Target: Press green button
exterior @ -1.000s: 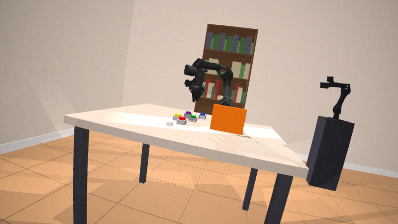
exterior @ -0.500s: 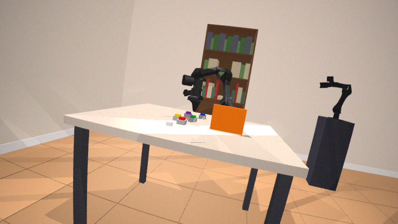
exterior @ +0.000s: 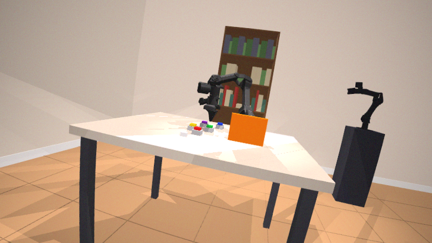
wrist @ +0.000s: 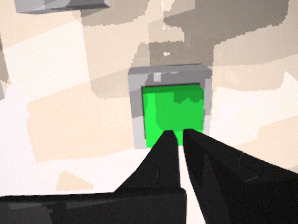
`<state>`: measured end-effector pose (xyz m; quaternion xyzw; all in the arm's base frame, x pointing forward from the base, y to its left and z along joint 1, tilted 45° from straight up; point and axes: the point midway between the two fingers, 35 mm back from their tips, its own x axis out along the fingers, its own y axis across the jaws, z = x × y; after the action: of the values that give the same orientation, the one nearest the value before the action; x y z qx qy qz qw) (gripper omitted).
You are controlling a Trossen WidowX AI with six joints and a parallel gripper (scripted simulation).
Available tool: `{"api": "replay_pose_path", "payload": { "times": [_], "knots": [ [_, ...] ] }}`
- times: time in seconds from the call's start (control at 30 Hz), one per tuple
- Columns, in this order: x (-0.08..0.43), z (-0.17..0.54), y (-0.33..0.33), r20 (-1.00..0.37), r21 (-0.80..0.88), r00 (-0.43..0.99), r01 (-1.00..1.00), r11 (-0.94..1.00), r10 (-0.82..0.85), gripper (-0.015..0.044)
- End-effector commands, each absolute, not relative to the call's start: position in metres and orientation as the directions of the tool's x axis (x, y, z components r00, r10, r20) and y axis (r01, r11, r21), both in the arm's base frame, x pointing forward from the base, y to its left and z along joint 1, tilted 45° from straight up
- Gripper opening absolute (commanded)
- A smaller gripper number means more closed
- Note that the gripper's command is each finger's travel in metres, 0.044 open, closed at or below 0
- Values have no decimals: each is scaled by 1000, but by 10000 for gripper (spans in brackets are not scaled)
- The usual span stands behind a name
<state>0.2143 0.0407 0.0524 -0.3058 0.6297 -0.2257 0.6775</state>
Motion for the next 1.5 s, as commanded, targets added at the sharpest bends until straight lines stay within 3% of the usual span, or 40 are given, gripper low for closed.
{"api": "replay_pose_path", "payload": {
  "times": [0.0,1.2,1.47],
  "knots": [
    [215,49,35,-712,-702,106,-82,707,-695,20],
    [217,30,17,-710,-704,106,-82,706,-696,20],
    [213,55,41,-711,-703,106,-82,707,-695,20]
  ]
}}
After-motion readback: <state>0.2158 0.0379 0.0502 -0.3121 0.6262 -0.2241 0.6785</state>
